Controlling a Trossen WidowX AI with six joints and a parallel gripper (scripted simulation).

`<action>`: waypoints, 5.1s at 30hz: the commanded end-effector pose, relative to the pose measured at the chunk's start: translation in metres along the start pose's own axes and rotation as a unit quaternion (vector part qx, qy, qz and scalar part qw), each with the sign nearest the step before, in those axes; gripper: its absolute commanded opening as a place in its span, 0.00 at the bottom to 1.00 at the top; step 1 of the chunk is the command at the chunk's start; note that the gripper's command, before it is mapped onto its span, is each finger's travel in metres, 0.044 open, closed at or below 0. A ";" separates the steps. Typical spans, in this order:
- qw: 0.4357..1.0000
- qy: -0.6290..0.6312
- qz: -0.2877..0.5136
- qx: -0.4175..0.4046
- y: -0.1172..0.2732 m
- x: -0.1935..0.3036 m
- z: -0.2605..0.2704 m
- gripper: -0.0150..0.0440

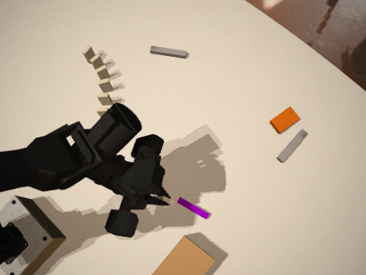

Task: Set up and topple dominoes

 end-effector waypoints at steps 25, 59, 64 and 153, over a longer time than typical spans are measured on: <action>0.965 -0.055 -0.245 0.073 0.040 0.032 -0.001 0.30; 0.927 -0.119 -0.332 0.127 0.077 0.060 -0.041 0.30; 0.930 -0.105 -0.329 0.128 0.076 0.060 -0.039 0.30; 0.926 -0.145 -0.324 0.126 0.020 0.109 -0.017 1.00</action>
Point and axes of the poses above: the point midway between the two fingers, 35 mm back from their tips, its own y axis back along the fingers, its own z axis across the jaws, x = y × z, the point moved 2 cm from there along y, back along the fingers, and after that the axes turned 10 degrees about y, right-handed, at the moved point
